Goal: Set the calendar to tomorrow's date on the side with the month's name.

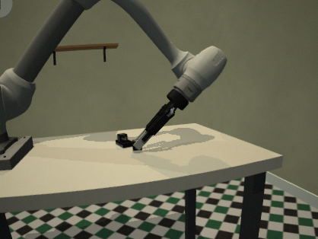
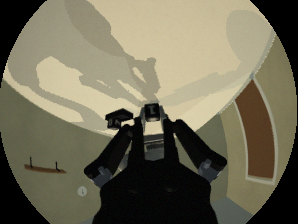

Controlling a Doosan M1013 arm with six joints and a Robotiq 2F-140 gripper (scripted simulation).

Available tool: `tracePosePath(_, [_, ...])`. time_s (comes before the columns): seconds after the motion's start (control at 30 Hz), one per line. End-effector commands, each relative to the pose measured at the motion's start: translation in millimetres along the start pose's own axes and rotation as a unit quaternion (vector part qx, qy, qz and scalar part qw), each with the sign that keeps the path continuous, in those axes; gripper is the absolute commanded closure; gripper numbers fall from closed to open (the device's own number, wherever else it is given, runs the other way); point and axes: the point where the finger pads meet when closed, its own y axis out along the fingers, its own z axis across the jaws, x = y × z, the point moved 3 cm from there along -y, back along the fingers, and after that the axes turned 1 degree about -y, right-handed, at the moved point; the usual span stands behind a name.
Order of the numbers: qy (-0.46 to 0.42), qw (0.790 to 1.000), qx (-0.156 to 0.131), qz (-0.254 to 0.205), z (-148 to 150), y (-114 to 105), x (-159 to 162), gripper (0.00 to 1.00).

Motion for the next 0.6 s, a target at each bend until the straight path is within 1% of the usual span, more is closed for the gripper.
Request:
tracePosePath(0.0, [0.0,1.0,0.0,0.0,0.0,0.6,-0.7,0.83])
tracePosePath(0.57, [0.0,1.0,0.0,0.0,0.0,1.8,-1.9,0.83])
